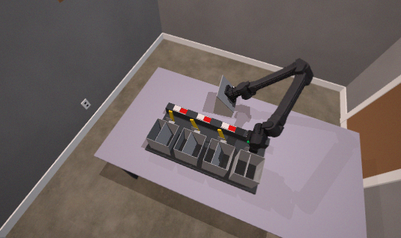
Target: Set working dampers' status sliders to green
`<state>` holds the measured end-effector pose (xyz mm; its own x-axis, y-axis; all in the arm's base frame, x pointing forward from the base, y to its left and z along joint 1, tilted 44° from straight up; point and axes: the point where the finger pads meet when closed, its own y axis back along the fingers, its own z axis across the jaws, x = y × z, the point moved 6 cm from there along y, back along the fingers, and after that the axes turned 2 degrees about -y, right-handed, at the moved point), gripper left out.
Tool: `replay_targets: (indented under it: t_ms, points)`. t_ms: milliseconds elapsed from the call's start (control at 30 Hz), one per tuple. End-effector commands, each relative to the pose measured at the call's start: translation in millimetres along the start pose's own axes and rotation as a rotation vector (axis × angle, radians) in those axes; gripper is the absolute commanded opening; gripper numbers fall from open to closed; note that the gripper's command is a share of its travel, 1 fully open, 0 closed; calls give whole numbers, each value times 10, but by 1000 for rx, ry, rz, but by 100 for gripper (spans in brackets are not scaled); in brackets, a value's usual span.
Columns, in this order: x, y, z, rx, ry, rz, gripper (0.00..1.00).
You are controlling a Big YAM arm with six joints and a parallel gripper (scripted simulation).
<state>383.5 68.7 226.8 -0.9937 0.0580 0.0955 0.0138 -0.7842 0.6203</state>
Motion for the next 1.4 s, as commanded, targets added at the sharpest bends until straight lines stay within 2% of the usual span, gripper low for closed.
replay_targets:
  t_ms: [0, 967, 1000, 1367]
  points:
    - [10, -36, 71, -1, 10, 2, 36]
    - [10, -36, 71, -1, 10, 2, 36]
    - [10, -36, 71, -1, 10, 2, 17]
    - [13, -38, 67, 1, 8, 4, 17]
